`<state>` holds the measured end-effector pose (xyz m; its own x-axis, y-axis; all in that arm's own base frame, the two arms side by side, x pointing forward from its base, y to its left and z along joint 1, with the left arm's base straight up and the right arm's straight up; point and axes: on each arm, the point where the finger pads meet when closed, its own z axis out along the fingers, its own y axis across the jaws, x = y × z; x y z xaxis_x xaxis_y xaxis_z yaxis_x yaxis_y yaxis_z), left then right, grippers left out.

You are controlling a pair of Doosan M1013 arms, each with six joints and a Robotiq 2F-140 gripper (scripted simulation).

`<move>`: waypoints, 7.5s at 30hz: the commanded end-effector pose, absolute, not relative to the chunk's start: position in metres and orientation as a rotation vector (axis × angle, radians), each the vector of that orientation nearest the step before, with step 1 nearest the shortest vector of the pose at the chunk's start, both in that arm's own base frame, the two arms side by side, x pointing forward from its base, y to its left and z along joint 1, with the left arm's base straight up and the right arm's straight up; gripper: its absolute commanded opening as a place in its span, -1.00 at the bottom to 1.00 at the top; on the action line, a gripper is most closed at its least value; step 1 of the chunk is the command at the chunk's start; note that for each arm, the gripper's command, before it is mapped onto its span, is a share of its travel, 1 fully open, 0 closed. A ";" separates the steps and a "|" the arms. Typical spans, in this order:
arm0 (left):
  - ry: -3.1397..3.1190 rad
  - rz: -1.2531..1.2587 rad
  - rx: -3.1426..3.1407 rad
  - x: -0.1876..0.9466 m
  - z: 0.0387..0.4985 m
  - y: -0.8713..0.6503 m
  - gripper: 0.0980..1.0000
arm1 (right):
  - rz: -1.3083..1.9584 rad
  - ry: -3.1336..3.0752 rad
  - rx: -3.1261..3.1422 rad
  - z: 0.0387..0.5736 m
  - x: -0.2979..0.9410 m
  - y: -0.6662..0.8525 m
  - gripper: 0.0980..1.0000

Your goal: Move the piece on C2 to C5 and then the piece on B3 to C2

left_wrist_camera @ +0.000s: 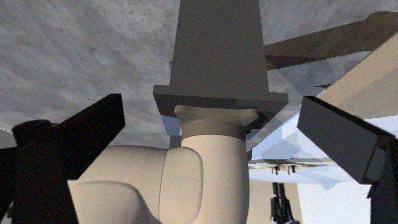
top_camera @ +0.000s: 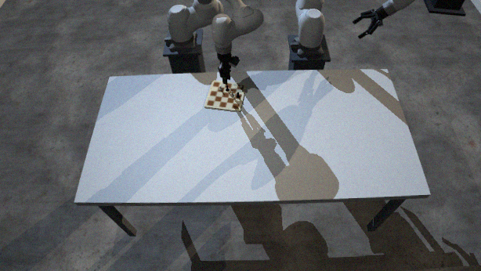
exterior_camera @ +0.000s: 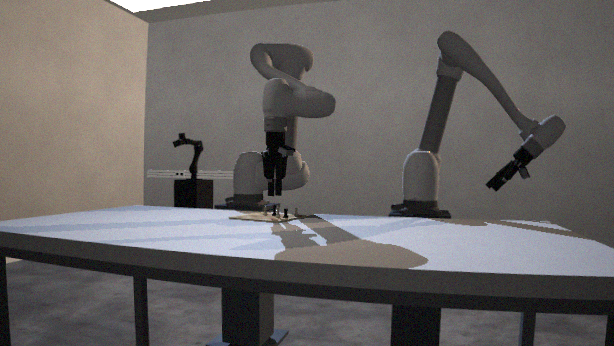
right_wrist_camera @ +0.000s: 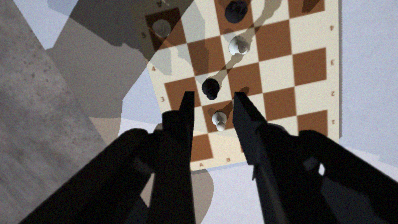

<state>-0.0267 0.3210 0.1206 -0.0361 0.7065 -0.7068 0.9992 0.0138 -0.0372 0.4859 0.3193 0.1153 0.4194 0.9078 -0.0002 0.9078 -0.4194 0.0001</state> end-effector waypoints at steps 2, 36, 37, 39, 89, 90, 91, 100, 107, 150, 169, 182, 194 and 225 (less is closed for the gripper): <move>1.795 -0.761 1.744 -0.027 0.121 0.321 1.00 | 0.002 1.693 2.647 0.110 0.486 0.320 -0.55; 1.795 -0.761 1.744 -0.027 0.121 0.321 1.00 | 0.002 1.693 2.647 0.091 0.486 0.319 -0.55; 1.795 -0.761 1.744 -0.027 0.121 0.321 1.00 | 0.002 1.693 2.647 0.091 0.486 0.319 -0.55; 1.795 -0.761 1.744 -0.027 0.121 0.321 1.00 | 0.002 1.693 2.647 0.091 0.486 0.319 -0.55; 1.795 -0.761 1.744 -0.027 0.121 0.321 1.00 | 0.002 1.693 2.647 0.053 0.486 0.319 -0.55; 1.795 -0.761 1.744 -0.027 0.121 0.321 1.00 | 0.002 1.693 2.647 0.053 0.486 0.319 -0.55; 1.795 -0.761 1.744 -0.027 0.121 0.321 1.00 | 0.002 1.693 2.647 0.053 0.486 0.319 -0.55; 1.795 -0.761 1.744 -0.027 0.121 0.321 1.00 | 0.002 1.693 2.647 0.053 0.486 0.319 -0.55; 1.795 -0.761 1.744 -0.027 0.121 0.321 1.00 | 0.002 1.693 2.647 0.053 0.486 0.319 -1.00; 1.795 -0.761 1.744 -0.027 0.121 0.321 1.00 | 0.002 1.693 2.647 0.086 0.486 0.319 -1.00; 1.795 -0.761 1.744 -0.027 0.121 0.321 1.00 | 0.002 1.693 2.647 0.153 0.486 0.319 -1.00; 1.795 -0.761 1.744 -0.027 0.121 0.321 1.00 | 0.002 1.343 2.840 0.154 0.493 0.311 -1.00; 1.795 -0.761 1.744 -0.027 0.121 0.321 1.00 | 0.002 0.640 3.076 0.154 0.505 0.294 -1.00; 1.795 -0.761 1.744 -0.027 0.121 0.321 1.00 | 0.001 -0.315 3.127 0.154 0.519 0.272 -1.00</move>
<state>-0.0267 0.3210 0.1206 -0.0361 0.7065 -0.7068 0.9992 0.0138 -0.0372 0.5186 0.2717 0.1532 0.9799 -0.1993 0.0000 -0.1993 -0.9799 0.0001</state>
